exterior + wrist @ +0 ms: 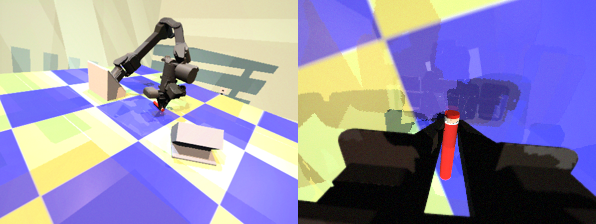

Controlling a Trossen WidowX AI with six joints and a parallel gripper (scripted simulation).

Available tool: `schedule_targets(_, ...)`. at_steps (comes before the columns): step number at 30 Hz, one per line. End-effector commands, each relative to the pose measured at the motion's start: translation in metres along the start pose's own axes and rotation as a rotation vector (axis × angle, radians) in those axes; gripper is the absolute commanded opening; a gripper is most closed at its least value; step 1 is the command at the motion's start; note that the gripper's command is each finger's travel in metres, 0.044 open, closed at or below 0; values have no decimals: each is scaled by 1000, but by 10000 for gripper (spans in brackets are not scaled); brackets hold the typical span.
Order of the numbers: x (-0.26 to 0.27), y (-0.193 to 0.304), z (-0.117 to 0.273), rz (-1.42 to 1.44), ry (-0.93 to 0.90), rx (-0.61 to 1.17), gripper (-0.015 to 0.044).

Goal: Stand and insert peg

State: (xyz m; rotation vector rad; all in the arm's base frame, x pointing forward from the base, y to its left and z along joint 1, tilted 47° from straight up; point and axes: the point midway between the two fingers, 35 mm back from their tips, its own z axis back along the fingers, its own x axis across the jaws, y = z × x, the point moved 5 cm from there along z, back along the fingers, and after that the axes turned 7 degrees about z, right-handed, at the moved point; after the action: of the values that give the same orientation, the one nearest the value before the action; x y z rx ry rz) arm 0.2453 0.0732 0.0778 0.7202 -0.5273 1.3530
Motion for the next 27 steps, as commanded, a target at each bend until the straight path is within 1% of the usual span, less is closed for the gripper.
schedule_targets(1,0,0,0,-2,-4,1,49)
schedule_targets(10,0,1,0,-2,-2,-6,49)
schedule_targets(27,2,14,10,-3,19,-154,49)
